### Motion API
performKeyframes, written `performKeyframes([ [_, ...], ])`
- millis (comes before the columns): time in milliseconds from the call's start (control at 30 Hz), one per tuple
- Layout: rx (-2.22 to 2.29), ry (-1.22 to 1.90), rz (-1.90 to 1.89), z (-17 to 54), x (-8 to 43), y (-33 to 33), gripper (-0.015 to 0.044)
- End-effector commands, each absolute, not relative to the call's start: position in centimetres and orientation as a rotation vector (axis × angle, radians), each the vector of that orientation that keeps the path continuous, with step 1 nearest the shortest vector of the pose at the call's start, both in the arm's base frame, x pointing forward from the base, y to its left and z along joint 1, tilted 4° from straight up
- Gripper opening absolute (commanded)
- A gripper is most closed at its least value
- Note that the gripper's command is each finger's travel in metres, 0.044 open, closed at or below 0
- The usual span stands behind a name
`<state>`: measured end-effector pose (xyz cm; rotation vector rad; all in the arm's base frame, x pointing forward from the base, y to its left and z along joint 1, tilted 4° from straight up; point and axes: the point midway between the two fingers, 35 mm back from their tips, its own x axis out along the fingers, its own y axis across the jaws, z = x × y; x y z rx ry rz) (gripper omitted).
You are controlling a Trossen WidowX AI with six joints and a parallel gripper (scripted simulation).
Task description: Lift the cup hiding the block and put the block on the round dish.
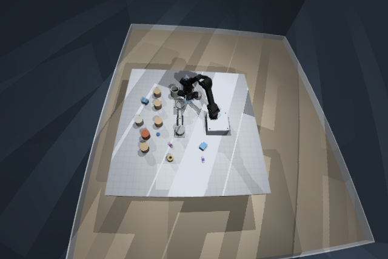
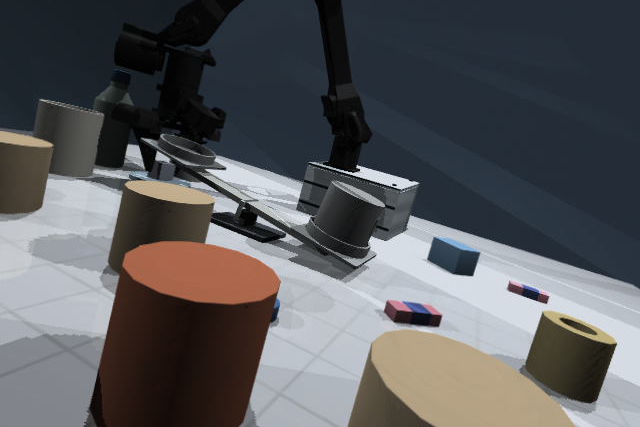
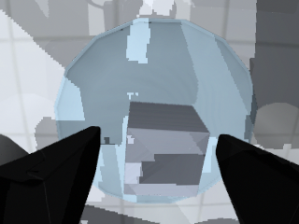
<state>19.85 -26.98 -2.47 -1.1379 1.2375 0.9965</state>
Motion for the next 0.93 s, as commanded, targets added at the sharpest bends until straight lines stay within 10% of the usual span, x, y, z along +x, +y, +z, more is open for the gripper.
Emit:
performKeyframes([
  [0, -1.139, 1.237, 0.996, -2.4, 19.9, -27.0, 0.0367],
  [100, -1.132, 1.245, 0.975, -1.4, 19.9, -27.3, 0.0440],
  [900, -1.140, 1.242, 0.983, 7.6, 18.8, -26.4, 0.0440],
])
